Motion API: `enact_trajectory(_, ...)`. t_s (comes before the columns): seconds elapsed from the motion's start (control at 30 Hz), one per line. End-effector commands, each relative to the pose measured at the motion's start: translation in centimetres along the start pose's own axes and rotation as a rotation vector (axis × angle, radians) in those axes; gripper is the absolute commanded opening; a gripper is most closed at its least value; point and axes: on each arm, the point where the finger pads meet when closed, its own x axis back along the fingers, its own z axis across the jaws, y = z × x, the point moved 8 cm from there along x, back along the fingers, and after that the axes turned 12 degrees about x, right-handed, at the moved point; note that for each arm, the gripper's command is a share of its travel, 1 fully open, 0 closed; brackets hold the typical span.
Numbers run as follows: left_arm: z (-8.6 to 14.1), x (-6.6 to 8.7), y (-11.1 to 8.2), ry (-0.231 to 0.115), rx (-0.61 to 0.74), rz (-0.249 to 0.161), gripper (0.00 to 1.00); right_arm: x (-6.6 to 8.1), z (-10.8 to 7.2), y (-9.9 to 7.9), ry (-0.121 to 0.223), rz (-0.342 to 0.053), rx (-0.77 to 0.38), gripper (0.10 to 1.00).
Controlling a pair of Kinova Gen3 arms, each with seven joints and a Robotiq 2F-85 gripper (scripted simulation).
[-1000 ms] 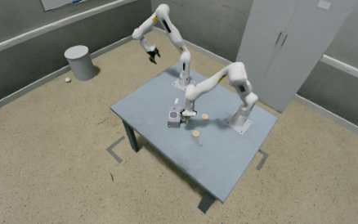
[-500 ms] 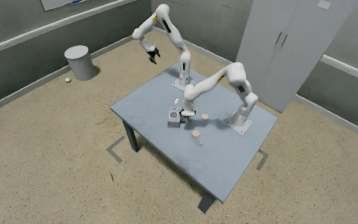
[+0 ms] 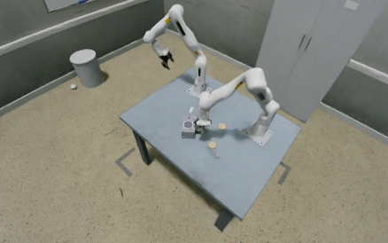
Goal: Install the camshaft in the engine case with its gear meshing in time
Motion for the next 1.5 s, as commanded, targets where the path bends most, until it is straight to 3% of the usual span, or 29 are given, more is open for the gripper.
enact_trajectory(0.0, 0.08, 0.08, 0.03, 0.003, 0.0, 0.0, 0.17, 0.06, -0.02, -0.02, 0.0, -0.002, 0.0, 1.0)
enact_trajectory(1.0, 0.08, 0.08, 0.03, 0.003, 0.0, 0.0, 0.17, 0.06, -0.02, -0.02, 0.0, -0.002, 0.0, 1.0)
enact_trajectory(1.03, 0.08, 0.08, 0.03, 0.003, 0.0, 0.0, 0.376, 0.06, -0.02, -0.02, 0.0, -0.002, 0.0, 1.0)
enact_trajectory(1.47, 0.08, 0.08, 0.03, 0.003, 0.0, 0.0, 0.376, 0.06, -0.02, -0.02, 0.0, -0.002, 0.0, 1.0)
